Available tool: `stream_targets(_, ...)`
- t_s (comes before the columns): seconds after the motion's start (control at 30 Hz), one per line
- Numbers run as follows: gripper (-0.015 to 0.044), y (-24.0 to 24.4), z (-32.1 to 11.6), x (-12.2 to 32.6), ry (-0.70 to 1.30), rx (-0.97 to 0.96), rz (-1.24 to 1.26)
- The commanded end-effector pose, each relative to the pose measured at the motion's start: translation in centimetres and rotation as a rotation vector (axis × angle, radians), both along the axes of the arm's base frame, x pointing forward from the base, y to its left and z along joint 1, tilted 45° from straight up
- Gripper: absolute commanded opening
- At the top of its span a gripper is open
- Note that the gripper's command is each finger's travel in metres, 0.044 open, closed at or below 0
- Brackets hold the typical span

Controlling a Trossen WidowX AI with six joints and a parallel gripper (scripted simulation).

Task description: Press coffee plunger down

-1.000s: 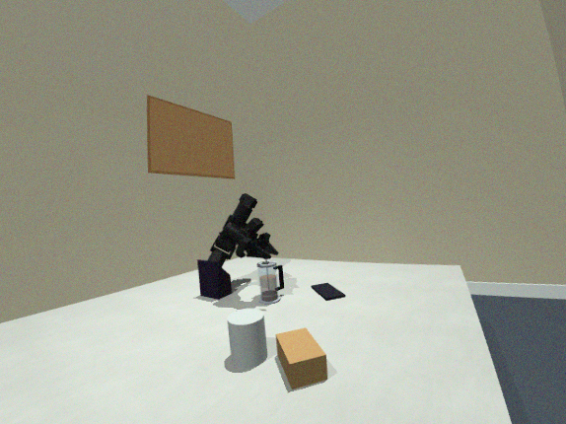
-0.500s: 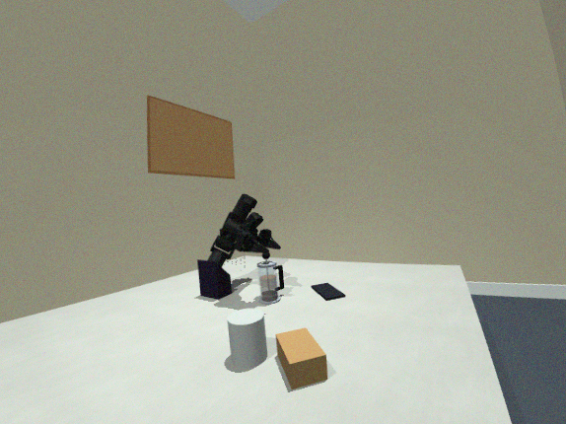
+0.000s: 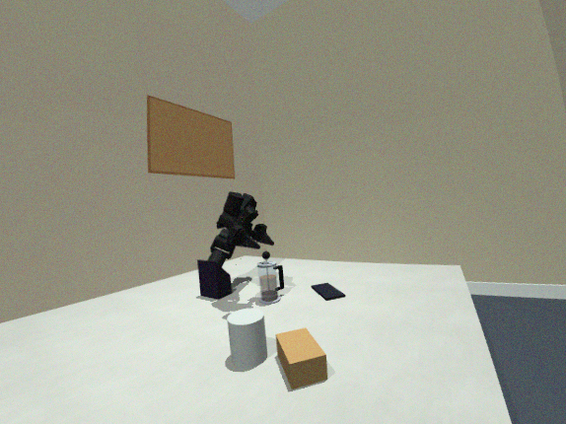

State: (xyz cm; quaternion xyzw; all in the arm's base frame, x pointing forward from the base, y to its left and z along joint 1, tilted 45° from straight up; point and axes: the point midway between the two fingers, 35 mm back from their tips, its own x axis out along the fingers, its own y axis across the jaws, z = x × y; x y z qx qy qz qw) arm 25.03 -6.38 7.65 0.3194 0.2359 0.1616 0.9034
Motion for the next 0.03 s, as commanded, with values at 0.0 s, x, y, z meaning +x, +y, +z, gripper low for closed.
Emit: stream_targets(0.0,0.0440,-0.33,4.24,-2.48,-0.033,0.041,0.051)
